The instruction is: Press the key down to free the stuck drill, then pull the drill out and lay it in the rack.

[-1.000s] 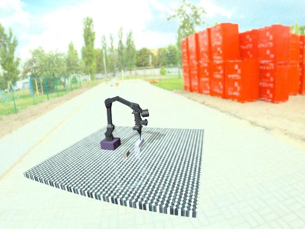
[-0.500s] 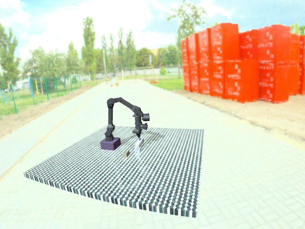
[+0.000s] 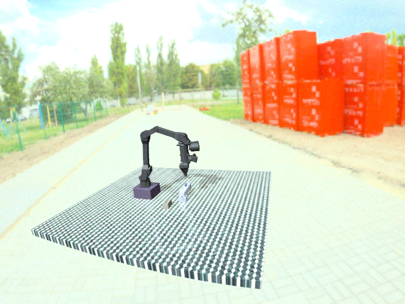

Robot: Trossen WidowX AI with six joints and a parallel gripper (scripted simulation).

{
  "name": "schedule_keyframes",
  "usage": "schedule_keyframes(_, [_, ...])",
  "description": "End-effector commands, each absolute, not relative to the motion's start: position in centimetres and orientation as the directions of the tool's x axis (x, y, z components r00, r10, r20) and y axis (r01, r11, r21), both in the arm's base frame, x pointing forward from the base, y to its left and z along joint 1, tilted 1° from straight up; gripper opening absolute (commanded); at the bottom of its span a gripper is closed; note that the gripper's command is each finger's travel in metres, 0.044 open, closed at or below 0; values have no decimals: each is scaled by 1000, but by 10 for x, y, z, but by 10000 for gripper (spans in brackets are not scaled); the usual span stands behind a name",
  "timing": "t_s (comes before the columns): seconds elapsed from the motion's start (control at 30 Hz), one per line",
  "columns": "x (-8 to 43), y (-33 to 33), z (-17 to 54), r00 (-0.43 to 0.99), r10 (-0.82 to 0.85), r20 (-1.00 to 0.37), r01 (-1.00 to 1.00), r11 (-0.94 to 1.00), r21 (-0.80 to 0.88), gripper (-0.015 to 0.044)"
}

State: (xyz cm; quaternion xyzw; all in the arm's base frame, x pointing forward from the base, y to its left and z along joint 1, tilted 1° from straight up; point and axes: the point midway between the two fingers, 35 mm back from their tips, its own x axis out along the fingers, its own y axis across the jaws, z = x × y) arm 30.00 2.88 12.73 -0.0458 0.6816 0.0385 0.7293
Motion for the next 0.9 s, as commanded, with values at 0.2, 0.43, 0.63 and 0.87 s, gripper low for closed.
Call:
schedule_keyframes(0.2, [304, -38, 87, 58, -25, -998, -730, 681, -60, 440])
schedule_keyframes(0.43, [297, -87, 60, 52, -23, -998, -948, 312, -57, 440])
schedule_keyframes(0.63, [289, -115, 46, 46, -21, -999, -992, 116, -48, 440])
schedule_keyframes(0.87, [286, -124, 41, 44, -20, -999, -998, 44, -45, 440])
